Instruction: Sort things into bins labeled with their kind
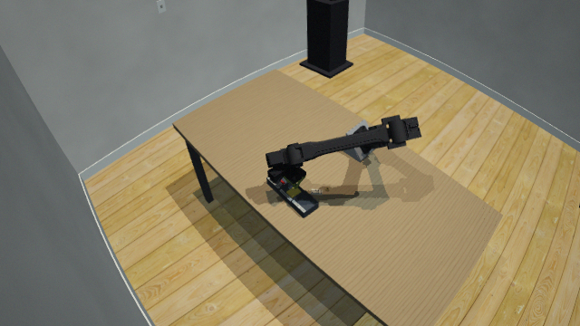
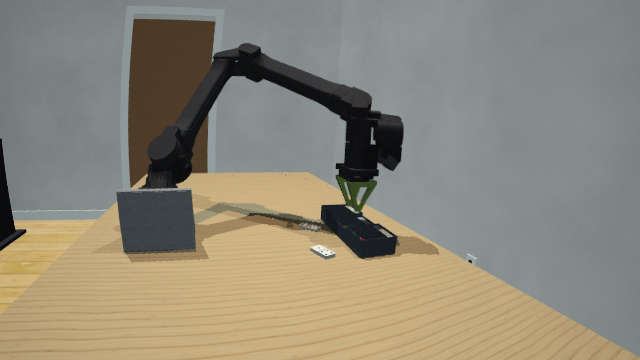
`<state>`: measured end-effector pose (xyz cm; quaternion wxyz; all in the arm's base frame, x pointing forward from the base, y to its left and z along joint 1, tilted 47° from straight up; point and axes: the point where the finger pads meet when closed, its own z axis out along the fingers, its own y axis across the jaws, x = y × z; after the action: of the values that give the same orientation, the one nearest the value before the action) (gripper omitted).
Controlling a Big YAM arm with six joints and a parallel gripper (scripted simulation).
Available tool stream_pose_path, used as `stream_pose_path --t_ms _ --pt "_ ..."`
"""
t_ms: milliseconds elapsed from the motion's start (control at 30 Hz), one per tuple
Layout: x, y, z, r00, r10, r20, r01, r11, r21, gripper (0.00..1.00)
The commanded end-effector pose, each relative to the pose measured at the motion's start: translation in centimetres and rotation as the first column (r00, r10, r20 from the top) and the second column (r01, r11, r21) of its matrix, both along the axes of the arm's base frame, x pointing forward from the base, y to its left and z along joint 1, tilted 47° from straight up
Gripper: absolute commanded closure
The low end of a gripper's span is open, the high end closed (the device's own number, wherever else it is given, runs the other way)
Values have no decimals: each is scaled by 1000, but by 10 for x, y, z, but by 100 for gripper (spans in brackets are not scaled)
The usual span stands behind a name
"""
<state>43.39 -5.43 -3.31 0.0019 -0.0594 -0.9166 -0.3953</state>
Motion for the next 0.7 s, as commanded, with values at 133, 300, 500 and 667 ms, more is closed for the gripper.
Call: stream_pose_path --t_ms 133,300,500,667 --pt "4 10 8 1000 10 22 -10 1000 -8 55" --pt "3 10 7 1000 10 20 -10 1000 -7 55" --pt "-30 27 27 977 142 157 -140 990 -24 70" --pt "-50 37 37 966 180 188 -177 984 -28 70"
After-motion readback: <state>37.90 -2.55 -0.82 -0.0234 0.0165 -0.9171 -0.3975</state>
